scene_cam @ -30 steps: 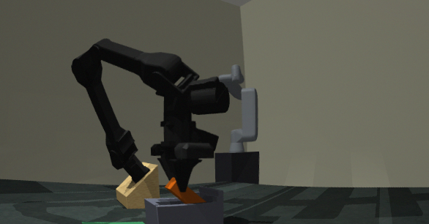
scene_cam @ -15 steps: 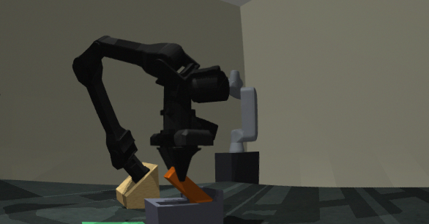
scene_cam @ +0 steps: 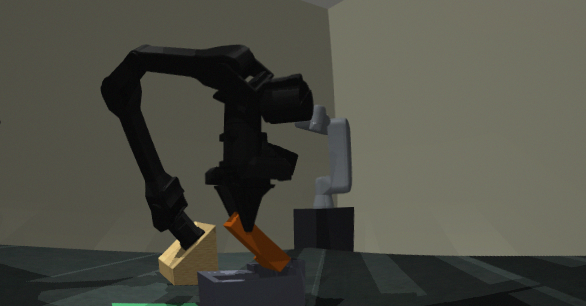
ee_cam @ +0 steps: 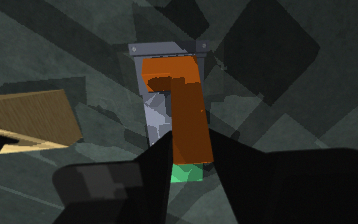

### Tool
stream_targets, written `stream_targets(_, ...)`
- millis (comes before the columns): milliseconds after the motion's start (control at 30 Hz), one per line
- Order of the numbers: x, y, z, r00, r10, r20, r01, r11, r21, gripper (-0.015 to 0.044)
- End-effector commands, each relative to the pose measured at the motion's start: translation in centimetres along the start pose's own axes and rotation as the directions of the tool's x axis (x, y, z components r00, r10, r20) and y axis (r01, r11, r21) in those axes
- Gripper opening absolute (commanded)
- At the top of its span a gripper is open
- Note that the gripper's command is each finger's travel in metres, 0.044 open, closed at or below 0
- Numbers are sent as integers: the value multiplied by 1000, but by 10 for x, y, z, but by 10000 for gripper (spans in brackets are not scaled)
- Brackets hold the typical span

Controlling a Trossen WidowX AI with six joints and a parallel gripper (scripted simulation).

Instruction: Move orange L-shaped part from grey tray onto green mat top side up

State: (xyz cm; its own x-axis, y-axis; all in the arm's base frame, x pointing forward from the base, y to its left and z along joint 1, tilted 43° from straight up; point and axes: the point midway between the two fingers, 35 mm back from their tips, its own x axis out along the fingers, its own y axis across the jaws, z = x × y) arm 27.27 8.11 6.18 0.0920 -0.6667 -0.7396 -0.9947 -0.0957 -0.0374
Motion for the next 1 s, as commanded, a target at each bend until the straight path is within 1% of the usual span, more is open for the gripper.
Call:
stream_targets(0,-7,0,0,1000,2,4,-2,1000,8,0)
stream_targets(167,-15,0,0,1000,2,5,-2,1000,8,0)
stream_targets(533,-18,0,-5,1000,2,4,-2,1000,8,0)
stream_targets(967,-15,5,-67,1000,3,2,-3,1000,7,0)
